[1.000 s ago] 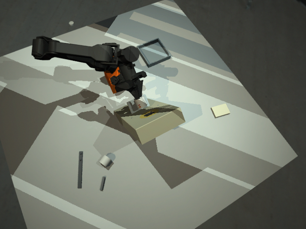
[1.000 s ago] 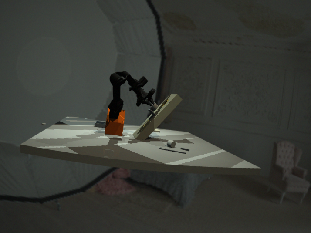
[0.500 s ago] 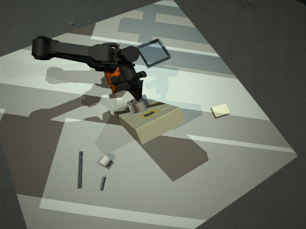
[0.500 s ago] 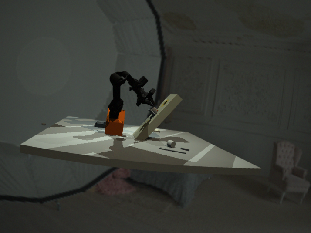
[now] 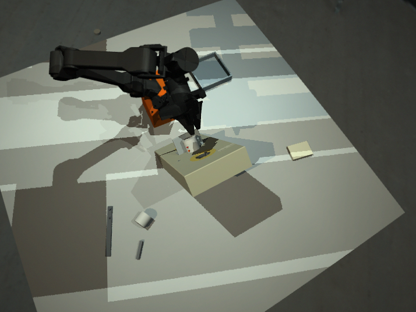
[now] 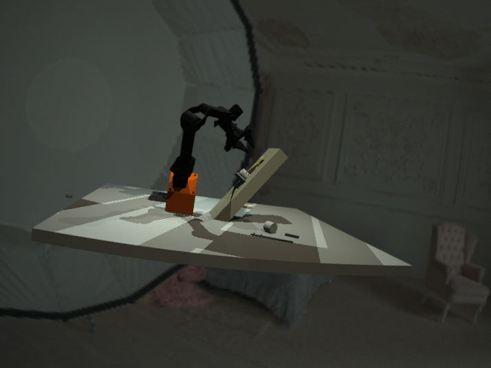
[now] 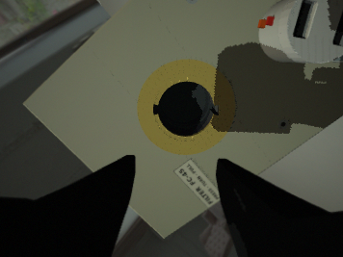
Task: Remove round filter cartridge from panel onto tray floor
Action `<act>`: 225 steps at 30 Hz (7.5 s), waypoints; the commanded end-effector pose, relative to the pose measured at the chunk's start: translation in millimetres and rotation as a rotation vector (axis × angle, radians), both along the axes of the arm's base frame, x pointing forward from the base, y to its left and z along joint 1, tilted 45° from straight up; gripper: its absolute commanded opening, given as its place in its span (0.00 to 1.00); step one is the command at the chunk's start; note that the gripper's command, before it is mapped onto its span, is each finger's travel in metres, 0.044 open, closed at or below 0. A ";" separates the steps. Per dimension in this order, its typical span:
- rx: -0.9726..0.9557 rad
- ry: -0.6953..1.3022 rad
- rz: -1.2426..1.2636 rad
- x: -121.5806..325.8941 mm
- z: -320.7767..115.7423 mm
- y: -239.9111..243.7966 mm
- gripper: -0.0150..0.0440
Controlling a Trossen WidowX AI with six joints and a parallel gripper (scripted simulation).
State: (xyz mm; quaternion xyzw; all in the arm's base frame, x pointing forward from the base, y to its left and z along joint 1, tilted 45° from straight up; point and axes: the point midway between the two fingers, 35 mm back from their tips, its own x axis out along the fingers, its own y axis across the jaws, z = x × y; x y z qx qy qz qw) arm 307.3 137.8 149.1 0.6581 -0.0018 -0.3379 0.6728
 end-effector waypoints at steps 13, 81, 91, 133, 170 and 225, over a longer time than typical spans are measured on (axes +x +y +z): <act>-0.538 0.444 0.290 -8.8 5.9 9.8 0.77; -1.429 1.436 1.122 -22.4 -77.3 -76.9 0.67; -1.429 1.436 1.122 -22.4 -77.3 -76.9 0.52; -1.425 1.436 1.130 -38.7 -38.1 24.7 0.25; -1.643 1.247 2.436 -178.5 -206.9 139.6 0.25; -1.570 0.881 3.231 -363.5 -371.7 19.2 0.25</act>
